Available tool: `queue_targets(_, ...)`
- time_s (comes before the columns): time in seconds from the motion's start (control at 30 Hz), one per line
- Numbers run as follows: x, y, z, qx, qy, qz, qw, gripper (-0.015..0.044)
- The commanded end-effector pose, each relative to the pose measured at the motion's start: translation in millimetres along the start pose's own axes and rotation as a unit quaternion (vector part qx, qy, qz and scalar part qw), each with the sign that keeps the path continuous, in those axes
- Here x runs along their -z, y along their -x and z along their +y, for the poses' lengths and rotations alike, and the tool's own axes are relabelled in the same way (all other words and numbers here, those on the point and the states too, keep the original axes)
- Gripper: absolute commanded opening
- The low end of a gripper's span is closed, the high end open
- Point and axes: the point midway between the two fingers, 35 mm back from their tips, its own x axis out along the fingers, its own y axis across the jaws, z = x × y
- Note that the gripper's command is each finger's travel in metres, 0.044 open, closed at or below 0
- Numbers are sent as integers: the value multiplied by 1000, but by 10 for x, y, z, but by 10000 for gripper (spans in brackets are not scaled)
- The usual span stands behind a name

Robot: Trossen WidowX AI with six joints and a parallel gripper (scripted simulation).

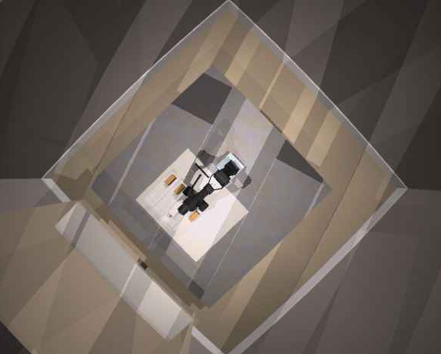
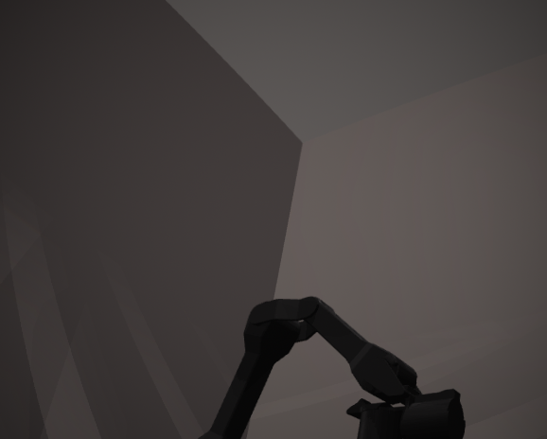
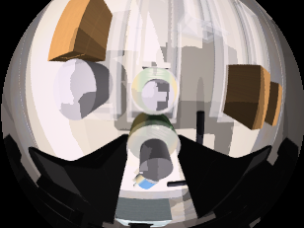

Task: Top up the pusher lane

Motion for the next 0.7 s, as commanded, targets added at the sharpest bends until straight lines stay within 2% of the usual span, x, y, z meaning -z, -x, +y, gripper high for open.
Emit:
queue_targets(0.0, -110, 32, -7, 2, -1, -14, 1000, 0)
queue_targets(0.67, -208, 47, -7, 2, -1, -15, 1000, 0)
